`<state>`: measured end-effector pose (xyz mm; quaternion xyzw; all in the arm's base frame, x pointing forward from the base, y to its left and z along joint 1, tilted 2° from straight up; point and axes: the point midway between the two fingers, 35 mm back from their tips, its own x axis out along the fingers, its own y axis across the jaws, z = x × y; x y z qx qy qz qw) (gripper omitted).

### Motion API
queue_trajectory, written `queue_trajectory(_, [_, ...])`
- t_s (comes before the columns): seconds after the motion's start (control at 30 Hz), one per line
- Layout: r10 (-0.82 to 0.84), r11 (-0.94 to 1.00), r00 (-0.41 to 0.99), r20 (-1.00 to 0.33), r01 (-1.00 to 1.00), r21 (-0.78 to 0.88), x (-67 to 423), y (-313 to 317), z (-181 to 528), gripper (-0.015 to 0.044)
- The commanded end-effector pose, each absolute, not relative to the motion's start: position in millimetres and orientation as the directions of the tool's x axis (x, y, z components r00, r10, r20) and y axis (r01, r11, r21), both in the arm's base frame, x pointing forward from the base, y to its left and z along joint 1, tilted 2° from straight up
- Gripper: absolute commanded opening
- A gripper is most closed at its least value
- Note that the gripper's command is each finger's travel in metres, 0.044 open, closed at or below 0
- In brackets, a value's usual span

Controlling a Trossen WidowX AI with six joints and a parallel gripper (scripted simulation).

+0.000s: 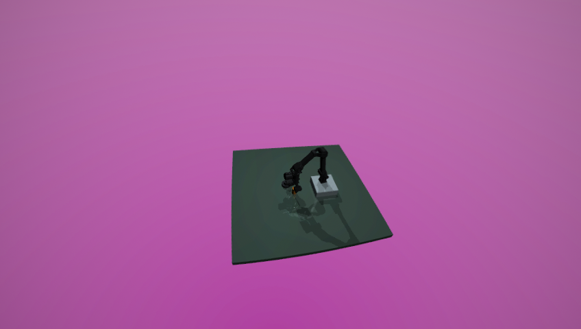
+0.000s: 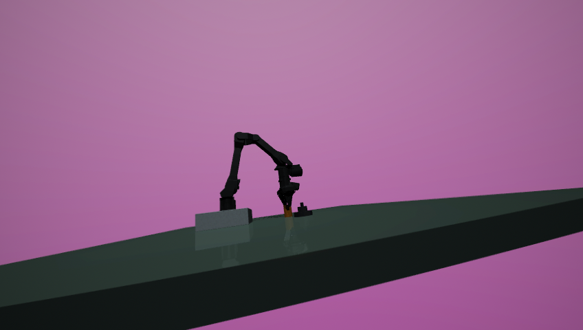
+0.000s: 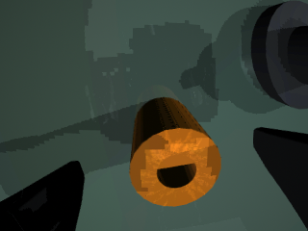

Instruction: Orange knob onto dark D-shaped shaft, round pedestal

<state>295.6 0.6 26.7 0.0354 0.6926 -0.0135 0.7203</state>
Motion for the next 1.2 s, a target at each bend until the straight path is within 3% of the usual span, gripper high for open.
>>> queue_trajectory(0.0, [0.024,0.997,0.037,-0.999,0.072,0.027,295,0,20,0.044])
queue_trajectory(0.77, [0.024,0.997,0.037,-0.999,0.072,0.027,294,1,-14,0.044])
queue_trajectory(1.07, [0.024,0.997,0.037,-0.999,0.072,0.027,294,1,-14,0.0204])
queue_trajectory(1.17, [0.024,0.997,0.037,-0.999,0.072,0.027,294,1,-14,0.0184])
